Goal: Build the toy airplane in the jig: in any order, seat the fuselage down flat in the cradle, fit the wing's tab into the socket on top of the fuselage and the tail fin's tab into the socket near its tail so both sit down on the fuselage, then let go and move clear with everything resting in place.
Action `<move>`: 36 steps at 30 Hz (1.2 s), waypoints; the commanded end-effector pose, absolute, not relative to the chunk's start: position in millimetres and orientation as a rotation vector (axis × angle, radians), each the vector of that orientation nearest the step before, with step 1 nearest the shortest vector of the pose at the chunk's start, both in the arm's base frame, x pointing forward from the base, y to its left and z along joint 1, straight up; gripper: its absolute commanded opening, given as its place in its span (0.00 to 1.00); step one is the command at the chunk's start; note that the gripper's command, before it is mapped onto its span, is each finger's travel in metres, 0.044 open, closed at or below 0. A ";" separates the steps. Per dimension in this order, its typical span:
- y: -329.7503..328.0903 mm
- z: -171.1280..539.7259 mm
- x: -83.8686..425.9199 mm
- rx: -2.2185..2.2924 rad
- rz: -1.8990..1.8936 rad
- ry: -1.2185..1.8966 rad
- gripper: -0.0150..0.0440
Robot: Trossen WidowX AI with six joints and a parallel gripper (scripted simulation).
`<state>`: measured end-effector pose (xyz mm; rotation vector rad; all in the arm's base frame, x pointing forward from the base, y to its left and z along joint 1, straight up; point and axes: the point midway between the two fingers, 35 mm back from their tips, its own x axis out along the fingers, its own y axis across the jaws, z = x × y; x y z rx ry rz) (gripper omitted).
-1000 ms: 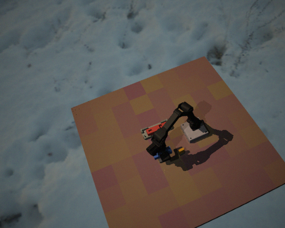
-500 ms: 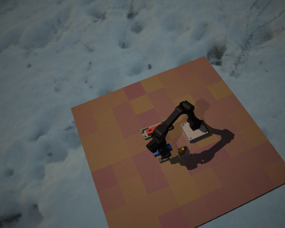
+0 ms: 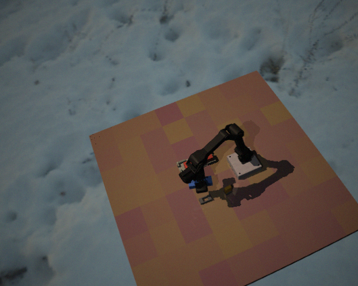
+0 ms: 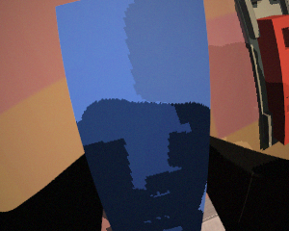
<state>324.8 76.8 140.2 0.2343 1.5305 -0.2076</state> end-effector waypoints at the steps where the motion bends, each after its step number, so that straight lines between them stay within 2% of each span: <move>1: 62.5 138.6 323.7 0.297 -0.270 1.519 0.25; 36: -45.9 117.5 291.7 0.792 -0.766 1.397 0.25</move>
